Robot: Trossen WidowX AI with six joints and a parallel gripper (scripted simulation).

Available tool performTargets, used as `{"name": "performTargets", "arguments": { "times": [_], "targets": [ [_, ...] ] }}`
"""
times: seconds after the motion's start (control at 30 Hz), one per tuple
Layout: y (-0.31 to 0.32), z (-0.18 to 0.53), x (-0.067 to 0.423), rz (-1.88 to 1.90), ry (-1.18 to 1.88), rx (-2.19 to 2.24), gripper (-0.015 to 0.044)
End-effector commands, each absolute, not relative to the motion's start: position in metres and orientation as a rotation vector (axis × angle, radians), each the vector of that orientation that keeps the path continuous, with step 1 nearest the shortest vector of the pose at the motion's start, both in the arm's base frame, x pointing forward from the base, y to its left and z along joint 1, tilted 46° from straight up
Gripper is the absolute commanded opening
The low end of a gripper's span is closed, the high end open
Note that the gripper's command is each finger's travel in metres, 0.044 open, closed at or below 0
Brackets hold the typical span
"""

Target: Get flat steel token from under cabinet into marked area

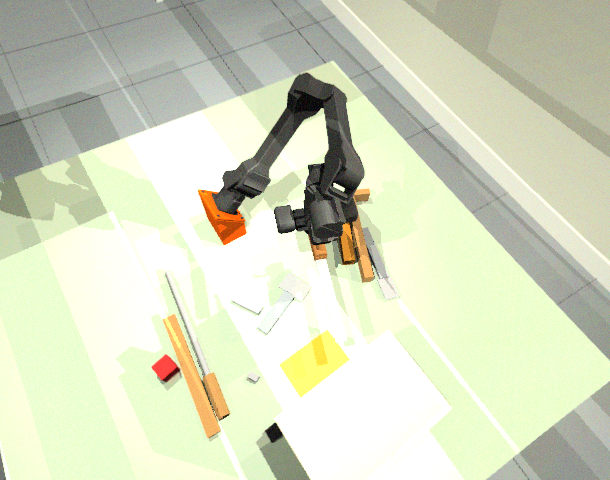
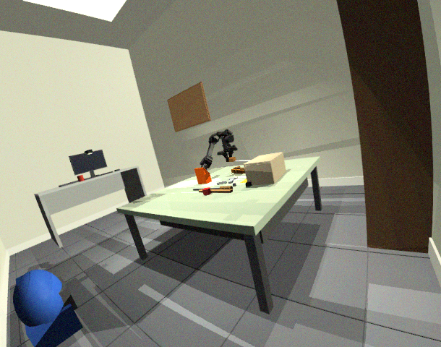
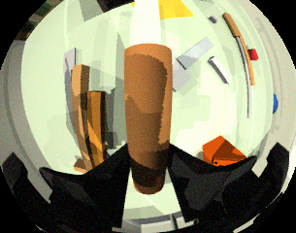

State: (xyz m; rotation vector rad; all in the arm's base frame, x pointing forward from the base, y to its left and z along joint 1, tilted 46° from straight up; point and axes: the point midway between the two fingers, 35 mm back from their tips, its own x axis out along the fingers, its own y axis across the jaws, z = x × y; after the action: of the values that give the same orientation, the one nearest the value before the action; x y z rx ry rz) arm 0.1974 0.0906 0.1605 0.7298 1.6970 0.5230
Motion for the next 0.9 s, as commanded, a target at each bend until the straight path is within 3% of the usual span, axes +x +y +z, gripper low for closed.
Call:
{"name": "performTargets", "arguments": {
  "times": [0.0,0.87],
  "targets": [
    [0.09,0.161,0.198,0.55,1.679,0.701,0.0],
    [0.101,0.149,0.2,0.647,1.63,0.611,0.0]
  ]
}}
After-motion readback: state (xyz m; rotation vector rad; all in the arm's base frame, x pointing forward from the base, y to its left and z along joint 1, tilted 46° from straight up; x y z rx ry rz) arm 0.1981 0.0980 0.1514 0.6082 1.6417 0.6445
